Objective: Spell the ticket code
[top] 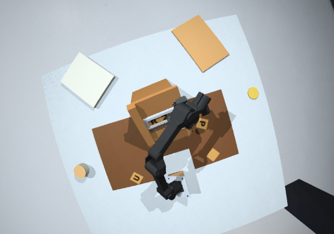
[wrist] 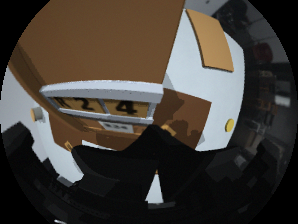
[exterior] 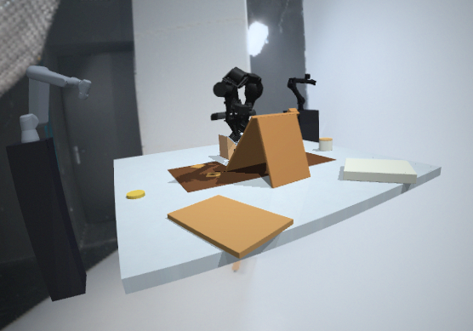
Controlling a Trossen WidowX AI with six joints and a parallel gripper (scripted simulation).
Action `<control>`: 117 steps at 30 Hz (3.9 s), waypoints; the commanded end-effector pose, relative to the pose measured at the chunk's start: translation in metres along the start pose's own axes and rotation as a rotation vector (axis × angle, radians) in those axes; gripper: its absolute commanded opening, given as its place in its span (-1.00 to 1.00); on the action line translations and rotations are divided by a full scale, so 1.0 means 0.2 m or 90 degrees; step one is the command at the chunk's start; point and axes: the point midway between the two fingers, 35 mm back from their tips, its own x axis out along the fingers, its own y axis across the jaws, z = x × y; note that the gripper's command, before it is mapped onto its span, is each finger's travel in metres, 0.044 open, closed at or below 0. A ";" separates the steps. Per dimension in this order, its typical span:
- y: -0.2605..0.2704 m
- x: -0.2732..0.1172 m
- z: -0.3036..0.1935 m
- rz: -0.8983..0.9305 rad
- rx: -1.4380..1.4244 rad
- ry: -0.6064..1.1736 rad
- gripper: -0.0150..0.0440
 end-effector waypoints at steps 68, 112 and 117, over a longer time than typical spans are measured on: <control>0.02 0.06 0.08 -0.002 0.000 -0.005 -0.49; 0.06 0.04 0.06 -0.002 0.001 -0.005 -0.49; 0.06 0.02 0.04 -0.002 0.001 -0.004 -0.49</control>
